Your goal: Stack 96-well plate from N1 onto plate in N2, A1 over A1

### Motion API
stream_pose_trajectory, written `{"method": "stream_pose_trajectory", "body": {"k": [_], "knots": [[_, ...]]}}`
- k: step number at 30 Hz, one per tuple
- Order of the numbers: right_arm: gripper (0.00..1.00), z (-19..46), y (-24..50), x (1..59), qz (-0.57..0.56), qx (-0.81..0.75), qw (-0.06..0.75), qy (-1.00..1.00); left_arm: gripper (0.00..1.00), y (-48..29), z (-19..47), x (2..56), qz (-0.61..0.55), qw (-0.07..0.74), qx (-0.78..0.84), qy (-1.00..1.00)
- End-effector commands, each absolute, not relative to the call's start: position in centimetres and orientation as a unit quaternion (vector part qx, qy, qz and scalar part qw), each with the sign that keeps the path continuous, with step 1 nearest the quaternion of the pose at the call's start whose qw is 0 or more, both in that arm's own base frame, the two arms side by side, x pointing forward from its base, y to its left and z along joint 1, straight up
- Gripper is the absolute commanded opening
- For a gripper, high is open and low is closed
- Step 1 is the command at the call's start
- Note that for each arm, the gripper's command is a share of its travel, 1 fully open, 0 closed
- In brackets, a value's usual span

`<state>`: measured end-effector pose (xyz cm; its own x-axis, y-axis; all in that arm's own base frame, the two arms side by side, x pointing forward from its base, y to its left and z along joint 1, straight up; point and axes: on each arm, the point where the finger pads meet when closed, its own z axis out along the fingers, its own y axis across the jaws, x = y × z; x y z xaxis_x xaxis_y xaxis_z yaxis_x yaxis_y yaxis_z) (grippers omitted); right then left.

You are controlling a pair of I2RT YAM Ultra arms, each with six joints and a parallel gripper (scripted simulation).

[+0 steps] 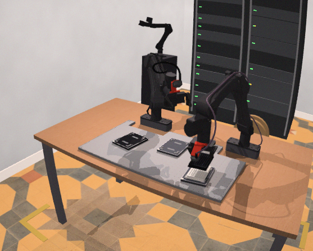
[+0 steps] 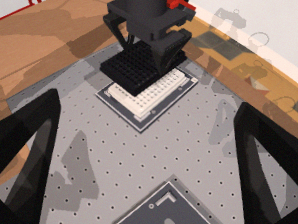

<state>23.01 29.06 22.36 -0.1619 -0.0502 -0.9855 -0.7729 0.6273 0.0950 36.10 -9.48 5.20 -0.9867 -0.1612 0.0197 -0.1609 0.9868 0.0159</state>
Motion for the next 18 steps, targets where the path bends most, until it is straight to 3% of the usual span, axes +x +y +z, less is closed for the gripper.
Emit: {"method": "stream_pose_trajectory", "body": {"k": [1,7,18], "knots": [[1.0,22.6,29.1,23.3,0.316,-0.294,0.584,0.687,0.79,-9.7,6.0,37.0,-0.006,0.0,0.087,-0.996],[1.0,22.6,29.1,23.3,0.316,-0.294,0.584,0.687,0.79,-10.3,5.2,38.7,0.006,-0.026,0.087,-0.996],[1.0,23.4,29.2,23.2,0.321,-0.291,0.59,0.681,0.79,-10.0,3.5,37.4,-0.003,-0.003,0.087,-0.996]]}}
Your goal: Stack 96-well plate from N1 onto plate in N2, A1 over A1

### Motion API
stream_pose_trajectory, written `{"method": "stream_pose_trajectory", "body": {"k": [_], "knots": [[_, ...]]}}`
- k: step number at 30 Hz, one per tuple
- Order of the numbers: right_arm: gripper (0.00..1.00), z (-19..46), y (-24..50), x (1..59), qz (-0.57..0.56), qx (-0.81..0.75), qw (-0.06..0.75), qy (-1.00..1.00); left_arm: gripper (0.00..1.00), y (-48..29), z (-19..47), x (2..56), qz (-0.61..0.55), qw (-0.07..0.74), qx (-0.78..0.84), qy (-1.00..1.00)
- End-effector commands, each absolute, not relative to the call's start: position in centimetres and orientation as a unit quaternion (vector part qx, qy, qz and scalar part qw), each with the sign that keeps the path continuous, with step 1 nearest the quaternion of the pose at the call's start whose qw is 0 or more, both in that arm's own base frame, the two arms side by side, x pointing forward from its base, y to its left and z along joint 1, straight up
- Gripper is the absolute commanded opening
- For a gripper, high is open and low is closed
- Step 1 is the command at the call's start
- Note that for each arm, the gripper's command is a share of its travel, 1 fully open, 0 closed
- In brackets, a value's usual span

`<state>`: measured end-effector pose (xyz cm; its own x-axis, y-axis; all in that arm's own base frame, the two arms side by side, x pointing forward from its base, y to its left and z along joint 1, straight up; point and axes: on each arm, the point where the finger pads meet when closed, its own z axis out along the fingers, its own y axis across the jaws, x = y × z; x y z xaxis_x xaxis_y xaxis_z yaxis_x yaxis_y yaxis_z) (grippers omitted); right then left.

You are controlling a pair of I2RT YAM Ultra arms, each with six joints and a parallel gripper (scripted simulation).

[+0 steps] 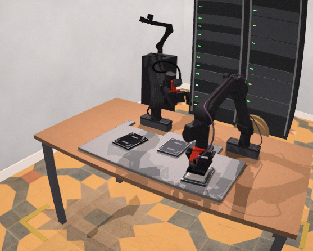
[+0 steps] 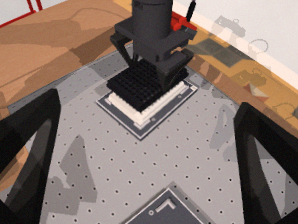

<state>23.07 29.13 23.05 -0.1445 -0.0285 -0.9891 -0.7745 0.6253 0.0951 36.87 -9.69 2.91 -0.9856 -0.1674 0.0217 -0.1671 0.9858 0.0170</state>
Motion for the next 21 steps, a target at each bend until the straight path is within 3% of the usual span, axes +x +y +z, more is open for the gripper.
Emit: {"method": "stream_pose_trajectory", "body": {"k": [1,21], "knots": [[1.0,23.4,29.2,23.2,0.321,-0.291,0.59,0.681,0.79,-10.0,3.5,37.4,-0.003,-0.003,0.087,-0.996],[1.0,23.4,29.2,23.2,0.321,-0.291,0.59,0.681,0.79,-10.0,1.2,37.5,0.003,-0.019,0.091,-0.996]]}}
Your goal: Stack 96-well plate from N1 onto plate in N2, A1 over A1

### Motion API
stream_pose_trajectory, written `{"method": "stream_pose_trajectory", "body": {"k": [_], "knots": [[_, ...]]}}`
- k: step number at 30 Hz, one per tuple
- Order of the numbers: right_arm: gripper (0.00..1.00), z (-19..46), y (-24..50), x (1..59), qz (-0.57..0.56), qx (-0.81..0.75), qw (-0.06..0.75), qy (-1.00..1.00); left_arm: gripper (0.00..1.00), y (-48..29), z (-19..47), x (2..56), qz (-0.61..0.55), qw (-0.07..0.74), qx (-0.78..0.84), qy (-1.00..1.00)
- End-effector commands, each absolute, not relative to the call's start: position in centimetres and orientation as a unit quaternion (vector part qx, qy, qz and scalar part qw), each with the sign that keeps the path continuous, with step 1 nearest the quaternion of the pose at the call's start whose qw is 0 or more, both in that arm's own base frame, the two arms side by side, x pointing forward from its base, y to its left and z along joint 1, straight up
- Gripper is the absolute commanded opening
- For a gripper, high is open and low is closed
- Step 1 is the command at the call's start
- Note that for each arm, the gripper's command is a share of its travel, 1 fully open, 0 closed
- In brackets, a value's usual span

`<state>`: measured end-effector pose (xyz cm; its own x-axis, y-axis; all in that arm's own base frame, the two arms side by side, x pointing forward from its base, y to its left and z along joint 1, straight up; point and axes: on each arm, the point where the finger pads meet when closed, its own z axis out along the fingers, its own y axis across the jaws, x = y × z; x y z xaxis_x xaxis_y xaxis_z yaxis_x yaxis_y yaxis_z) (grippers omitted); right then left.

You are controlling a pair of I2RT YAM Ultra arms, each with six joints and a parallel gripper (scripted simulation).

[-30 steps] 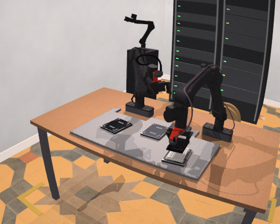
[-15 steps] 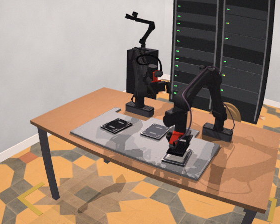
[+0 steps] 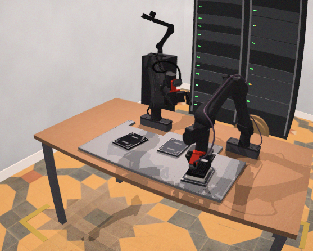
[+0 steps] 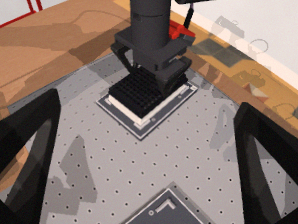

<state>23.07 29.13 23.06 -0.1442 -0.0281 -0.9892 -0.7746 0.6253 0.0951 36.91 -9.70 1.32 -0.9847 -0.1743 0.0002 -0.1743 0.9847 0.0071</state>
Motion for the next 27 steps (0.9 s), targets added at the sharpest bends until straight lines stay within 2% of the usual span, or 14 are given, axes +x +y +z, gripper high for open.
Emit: {"method": "stream_pose_trajectory", "body": {"k": [1,10,27], "knots": [[1.0,23.4,29.2,23.2,0.321,-0.291,0.59,0.681,0.79,-10.0,1.0,37.4,0.003,-0.018,0.091,-0.996],[1.0,23.4,29.2,23.2,0.321,-0.291,0.59,0.681,0.79,-9.8,-1.1,36.5,-0.005,-0.007,0.091,-0.996],[1.0,23.4,29.2,23.2,0.321,-0.291,0.59,0.681,0.79,-9.7,1.2,37.1,-0.005,-0.01,0.09,-0.996]]}}
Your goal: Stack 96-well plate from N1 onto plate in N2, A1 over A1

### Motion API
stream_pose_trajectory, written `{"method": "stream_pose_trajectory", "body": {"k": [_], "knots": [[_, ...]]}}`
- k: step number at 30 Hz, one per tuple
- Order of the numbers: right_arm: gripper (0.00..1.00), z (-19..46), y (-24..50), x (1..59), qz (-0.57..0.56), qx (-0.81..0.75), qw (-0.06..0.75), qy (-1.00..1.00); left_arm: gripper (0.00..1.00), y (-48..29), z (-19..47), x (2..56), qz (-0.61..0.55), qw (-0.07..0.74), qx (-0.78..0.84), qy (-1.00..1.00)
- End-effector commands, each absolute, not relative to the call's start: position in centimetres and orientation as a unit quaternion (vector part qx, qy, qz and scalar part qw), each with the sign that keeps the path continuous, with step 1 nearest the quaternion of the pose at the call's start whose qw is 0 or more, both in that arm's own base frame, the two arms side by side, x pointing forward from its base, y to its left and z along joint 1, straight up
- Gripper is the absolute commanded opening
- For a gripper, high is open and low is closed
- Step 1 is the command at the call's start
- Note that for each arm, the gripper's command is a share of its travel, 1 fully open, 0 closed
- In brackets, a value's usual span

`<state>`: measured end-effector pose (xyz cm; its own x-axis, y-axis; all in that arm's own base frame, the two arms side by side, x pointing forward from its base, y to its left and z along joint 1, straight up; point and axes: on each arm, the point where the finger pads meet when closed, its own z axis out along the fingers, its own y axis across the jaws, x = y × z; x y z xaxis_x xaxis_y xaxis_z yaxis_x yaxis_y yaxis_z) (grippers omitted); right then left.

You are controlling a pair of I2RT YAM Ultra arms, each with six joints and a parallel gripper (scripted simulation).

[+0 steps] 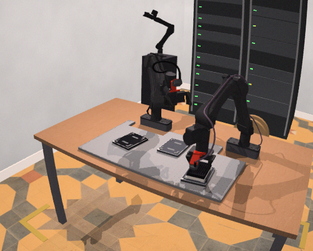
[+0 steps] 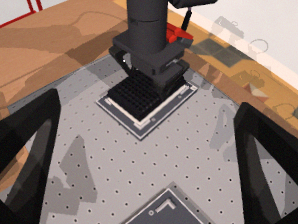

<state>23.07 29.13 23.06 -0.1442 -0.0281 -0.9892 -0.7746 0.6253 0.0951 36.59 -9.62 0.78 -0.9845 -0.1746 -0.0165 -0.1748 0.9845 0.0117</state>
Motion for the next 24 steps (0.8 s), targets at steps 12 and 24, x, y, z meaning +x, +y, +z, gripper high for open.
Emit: {"method": "stream_pose_trajectory", "body": {"k": [12,24], "knots": [[1.0,23.4,29.2,23.2,0.321,-0.291,0.59,0.681,0.79,-9.9,0.8,37.9,-0.006,0.023,-0.087,0.996],[1.0,23.4,29.2,23.2,0.321,-0.291,0.59,0.681,0.79,-9.3,-1.2,36.2,0.006,-0.003,-0.087,0.996]]}}
